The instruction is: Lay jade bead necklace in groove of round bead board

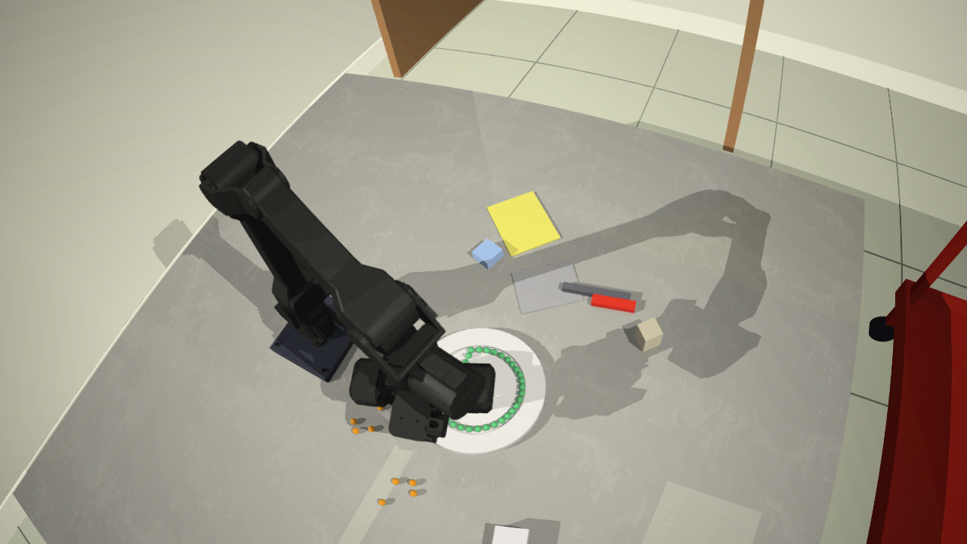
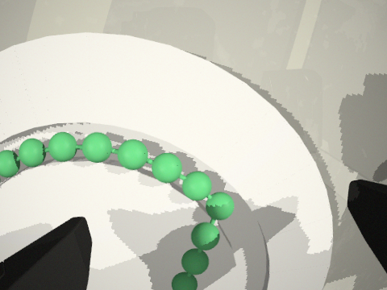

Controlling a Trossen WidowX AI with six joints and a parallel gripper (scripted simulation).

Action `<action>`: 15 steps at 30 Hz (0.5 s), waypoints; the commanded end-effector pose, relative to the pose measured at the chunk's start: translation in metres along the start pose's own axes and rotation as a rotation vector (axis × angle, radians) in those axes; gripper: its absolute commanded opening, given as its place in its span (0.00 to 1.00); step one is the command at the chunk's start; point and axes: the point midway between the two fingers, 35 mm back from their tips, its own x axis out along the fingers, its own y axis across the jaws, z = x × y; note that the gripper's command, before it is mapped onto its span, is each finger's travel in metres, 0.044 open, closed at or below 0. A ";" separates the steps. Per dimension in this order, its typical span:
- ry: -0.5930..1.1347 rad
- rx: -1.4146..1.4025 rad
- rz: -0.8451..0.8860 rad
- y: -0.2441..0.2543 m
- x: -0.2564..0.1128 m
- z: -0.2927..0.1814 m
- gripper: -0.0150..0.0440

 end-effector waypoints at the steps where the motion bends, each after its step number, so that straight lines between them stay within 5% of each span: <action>1: 0.003 -0.023 0.000 0.000 0.000 -0.001 0.96; 12: 0.003 -1.064 0.002 0.003 -0.013 -0.005 0.47; 15: 0.003 -1.367 0.002 0.004 -0.016 -0.006 0.46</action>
